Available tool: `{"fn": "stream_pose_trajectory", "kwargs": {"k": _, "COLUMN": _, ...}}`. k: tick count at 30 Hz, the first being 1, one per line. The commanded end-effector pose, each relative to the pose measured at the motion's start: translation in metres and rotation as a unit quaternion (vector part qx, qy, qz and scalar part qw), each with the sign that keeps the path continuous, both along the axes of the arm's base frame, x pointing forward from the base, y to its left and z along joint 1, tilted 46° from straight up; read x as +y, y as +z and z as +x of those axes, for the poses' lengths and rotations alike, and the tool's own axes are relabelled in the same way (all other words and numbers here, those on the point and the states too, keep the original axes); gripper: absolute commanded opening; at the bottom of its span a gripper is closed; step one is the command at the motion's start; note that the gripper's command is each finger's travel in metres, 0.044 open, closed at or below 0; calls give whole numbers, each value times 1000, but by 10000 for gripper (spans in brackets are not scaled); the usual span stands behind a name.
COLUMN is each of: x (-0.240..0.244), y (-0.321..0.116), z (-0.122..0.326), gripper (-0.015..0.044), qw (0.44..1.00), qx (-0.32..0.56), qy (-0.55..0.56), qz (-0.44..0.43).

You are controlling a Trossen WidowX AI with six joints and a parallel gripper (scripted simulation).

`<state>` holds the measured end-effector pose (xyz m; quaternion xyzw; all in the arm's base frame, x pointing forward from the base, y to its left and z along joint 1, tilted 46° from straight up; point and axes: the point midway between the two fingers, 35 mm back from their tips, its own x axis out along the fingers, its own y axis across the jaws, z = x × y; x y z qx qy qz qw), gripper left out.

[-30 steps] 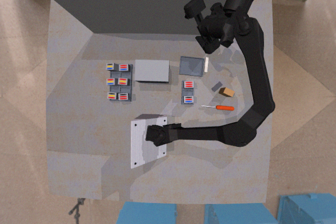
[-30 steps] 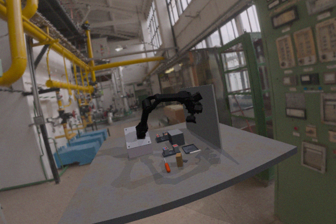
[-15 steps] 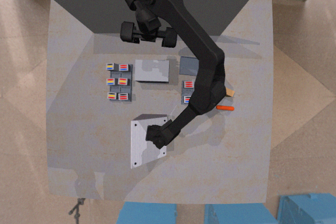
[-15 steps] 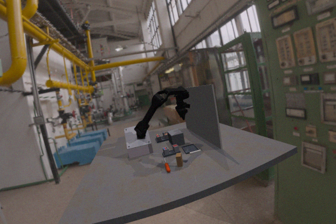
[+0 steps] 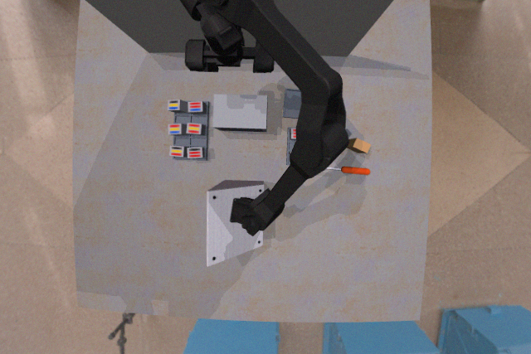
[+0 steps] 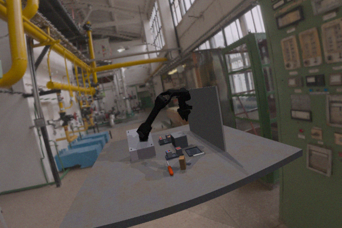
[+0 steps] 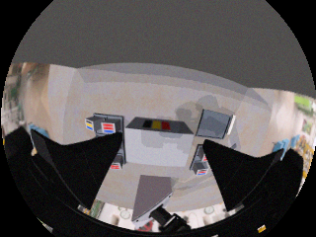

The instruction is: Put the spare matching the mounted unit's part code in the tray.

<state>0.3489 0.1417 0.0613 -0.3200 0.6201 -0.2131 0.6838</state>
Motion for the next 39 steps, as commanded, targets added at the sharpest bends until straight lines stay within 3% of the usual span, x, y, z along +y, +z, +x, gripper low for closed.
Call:
{"fn": "stream_pose_trajectory", "kwargs": {"k": 1, "x": 0, "y": -1, "z": 0, "gripper": 440, "qw": 1000, "qx": -1, "qy": 0, "qz": -4}}
{"fn": "stream_pose_trajectory", "kwargs": {"k": 6, "x": 2, "y": -3, "z": -1, "gripper": 440, "qw": 1000, "qx": 4, "qy": 5, "qz": -4}}
{"fn": "stream_pose_trajectory", "kwargs": {"k": 14, "x": 57, "y": -83, "z": -67, "gripper": 440, "qw": 961, "qx": 188, "qy": 201, "qz": -25}}
{"fn": "stream_pose_trajectory", "kwargs": {"k": 20, "x": 78, "y": -140, "z": -134, "gripper": 440, "qw": 877, "qx": 328, "qy": 348, "qz": -52}}
{"fn": "stream_pose_trajectory", "kwargs": {"k": 27, "x": 71, "y": -194, "z": -211, "gripper": 440, "qw": 735, "qx": 467, "qy": 484, "qz": -91}}
{"fn": "stream_pose_trajectory", "kwargs": {"k": 39, "x": 69, "y": -197, "z": -218, "gripper": 440, "qw": 721, "qx": 477, "qy": 493, "qz": -94}}
